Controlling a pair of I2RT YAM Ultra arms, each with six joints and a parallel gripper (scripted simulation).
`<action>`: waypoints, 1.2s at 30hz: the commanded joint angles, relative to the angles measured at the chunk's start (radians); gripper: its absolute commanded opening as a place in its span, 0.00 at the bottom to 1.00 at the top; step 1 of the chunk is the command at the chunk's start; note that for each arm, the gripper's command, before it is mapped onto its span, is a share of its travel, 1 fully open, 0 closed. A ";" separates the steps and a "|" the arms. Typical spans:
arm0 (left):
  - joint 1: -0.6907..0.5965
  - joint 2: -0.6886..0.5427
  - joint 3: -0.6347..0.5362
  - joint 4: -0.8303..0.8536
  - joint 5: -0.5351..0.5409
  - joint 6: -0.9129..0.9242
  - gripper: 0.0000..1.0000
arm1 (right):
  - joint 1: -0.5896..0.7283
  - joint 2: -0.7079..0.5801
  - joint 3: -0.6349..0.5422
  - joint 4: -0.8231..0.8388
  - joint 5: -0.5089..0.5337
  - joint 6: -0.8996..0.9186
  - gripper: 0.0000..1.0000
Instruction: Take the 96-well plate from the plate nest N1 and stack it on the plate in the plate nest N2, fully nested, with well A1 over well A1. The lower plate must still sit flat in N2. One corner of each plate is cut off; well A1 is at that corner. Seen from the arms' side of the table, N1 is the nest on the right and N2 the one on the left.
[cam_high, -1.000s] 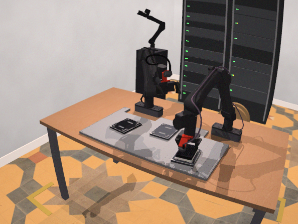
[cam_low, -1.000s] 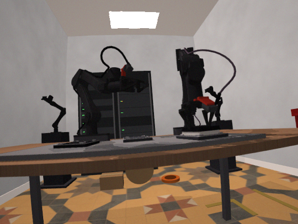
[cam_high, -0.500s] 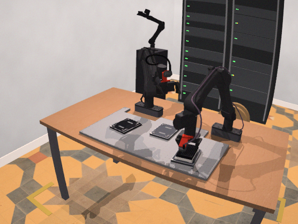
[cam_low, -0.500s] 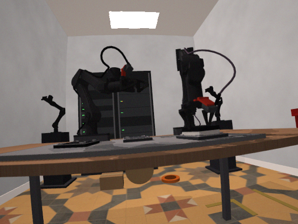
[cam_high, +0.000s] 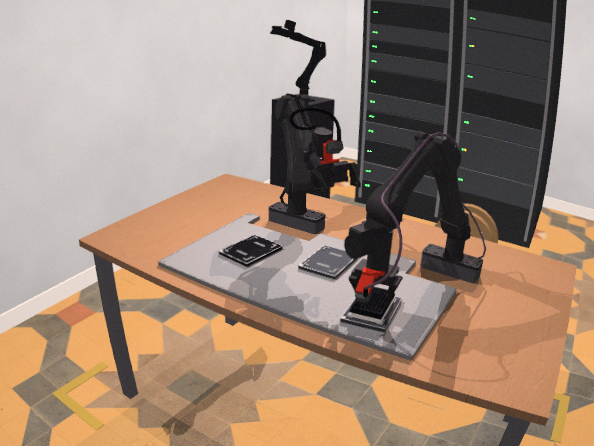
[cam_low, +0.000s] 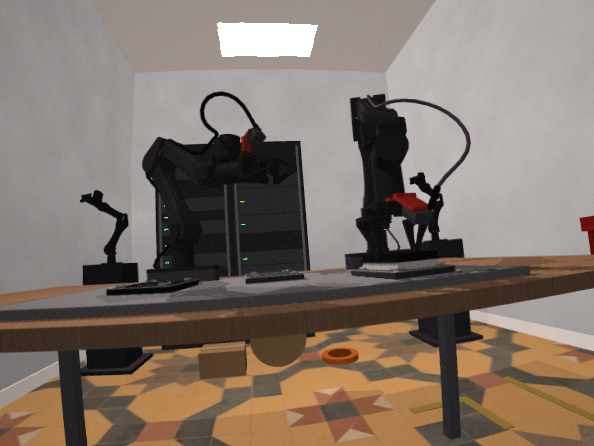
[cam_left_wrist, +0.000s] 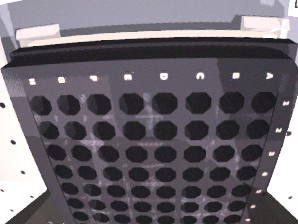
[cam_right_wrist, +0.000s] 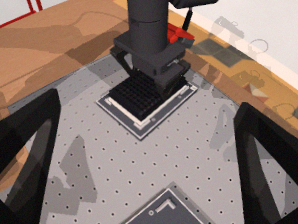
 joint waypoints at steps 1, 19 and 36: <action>0.010 0.026 -0.038 0.032 0.006 0.010 0.79 | -0.003 0.003 0.002 0.015 -0.002 -0.002 1.00; 0.001 0.011 0.036 -0.037 0.004 -0.001 0.79 | -0.003 0.003 0.002 0.015 -0.002 -0.002 1.00; 0.013 -0.042 0.045 -0.041 0.003 0.017 1.00 | -0.003 0.003 0.002 0.015 -0.002 -0.002 1.00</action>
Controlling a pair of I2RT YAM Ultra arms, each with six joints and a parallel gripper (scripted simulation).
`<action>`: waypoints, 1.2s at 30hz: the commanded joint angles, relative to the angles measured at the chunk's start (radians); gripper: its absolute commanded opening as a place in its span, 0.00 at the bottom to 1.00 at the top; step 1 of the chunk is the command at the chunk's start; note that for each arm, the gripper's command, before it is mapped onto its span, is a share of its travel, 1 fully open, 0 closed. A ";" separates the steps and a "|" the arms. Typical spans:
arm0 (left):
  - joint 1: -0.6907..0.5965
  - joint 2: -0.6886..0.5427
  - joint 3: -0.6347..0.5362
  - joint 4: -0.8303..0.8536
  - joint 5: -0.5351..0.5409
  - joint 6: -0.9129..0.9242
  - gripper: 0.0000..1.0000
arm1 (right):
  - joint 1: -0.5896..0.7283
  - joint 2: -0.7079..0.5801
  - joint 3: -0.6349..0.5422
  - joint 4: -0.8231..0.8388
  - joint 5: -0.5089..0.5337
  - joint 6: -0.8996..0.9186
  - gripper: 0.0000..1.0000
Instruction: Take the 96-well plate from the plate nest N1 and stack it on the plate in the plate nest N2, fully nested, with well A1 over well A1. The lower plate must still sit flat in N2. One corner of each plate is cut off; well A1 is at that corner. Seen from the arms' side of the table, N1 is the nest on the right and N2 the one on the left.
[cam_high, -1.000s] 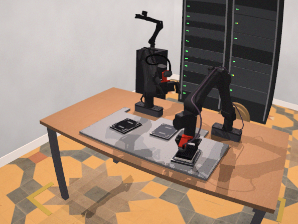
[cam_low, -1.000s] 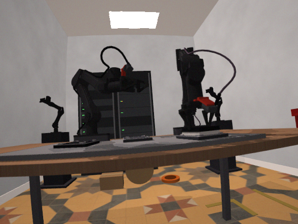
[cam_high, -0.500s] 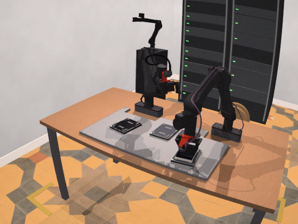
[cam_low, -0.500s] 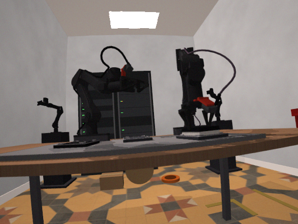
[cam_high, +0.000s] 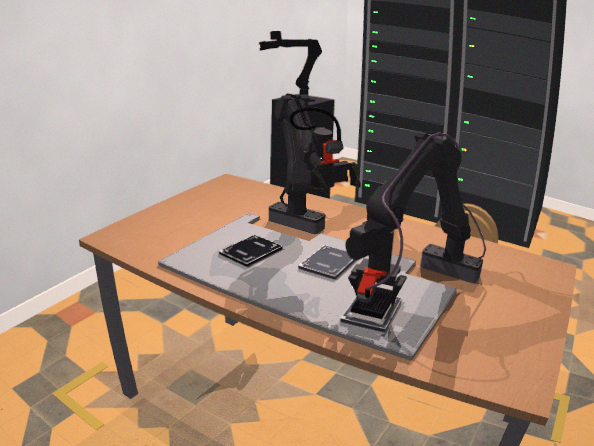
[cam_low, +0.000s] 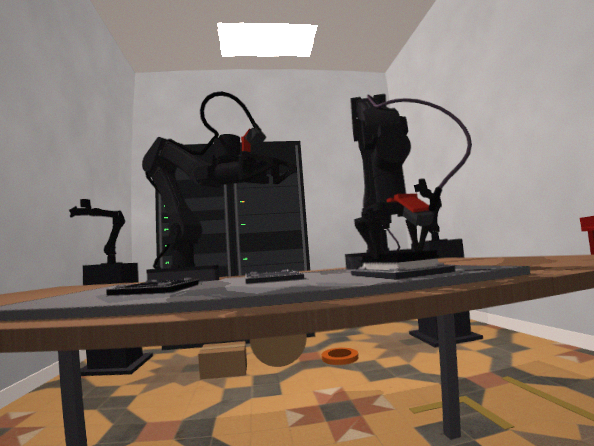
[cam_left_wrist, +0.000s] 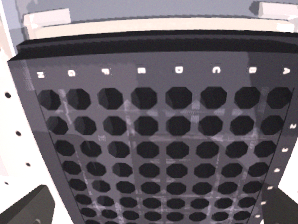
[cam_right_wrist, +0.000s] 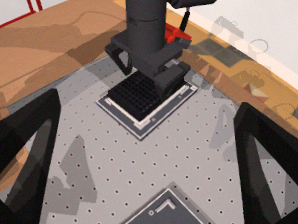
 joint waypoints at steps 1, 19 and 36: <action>0.005 -0.047 0.040 -0.016 0.002 0.012 1.00 | -0.003 0.003 0.002 0.015 -0.002 -0.002 1.00; -0.025 -0.126 0.258 -0.303 0.000 -0.023 1.00 | -0.003 0.003 0.002 0.015 -0.002 -0.002 1.00; -0.020 -0.165 0.207 -0.195 -0.015 0.082 1.00 | -0.003 0.003 0.002 0.015 -0.002 -0.002 1.00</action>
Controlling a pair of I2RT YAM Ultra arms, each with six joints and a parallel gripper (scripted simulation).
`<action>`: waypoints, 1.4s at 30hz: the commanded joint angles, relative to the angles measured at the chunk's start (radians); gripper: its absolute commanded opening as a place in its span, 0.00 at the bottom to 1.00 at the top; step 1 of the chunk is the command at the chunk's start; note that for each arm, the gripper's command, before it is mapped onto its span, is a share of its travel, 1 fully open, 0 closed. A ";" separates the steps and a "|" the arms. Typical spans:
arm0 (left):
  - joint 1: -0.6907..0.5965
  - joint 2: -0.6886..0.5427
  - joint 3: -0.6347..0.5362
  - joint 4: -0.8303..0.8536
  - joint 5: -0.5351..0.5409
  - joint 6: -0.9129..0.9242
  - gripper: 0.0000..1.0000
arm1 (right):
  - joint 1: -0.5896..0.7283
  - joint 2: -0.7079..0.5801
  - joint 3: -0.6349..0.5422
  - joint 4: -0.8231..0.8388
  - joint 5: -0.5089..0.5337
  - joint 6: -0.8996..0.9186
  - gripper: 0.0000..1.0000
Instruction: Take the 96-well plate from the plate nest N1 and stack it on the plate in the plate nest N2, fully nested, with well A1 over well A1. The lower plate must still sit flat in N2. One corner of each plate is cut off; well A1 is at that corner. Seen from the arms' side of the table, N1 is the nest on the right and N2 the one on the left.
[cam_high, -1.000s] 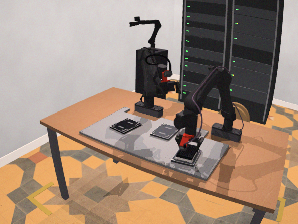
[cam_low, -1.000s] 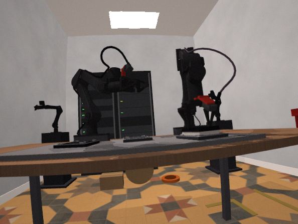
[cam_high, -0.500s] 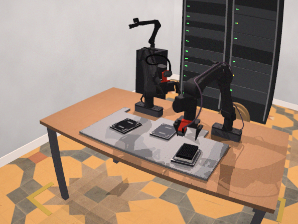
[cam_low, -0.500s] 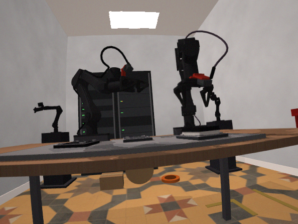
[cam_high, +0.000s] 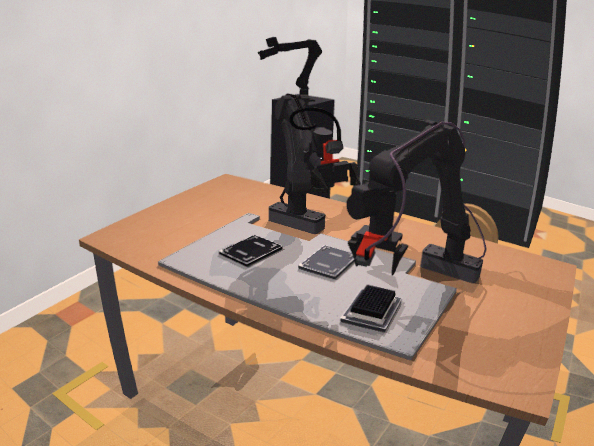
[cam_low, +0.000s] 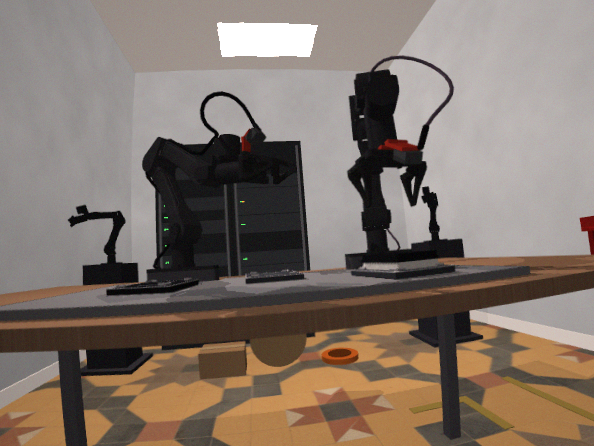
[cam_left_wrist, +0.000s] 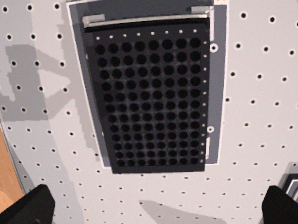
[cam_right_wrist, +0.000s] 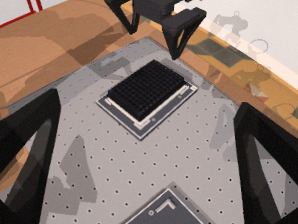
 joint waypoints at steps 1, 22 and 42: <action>-0.010 -0.101 -0.076 0.118 -0.010 0.077 1.00 | -0.003 0.003 0.002 0.015 -0.002 -0.002 1.00; 0.038 -0.641 -0.693 0.586 0.091 0.388 1.00 | -0.003 0.003 0.002 0.015 -0.002 -0.002 1.00; 0.043 -0.656 -0.714 0.586 0.093 0.383 1.00 | -0.003 0.003 0.002 0.015 -0.002 -0.002 1.00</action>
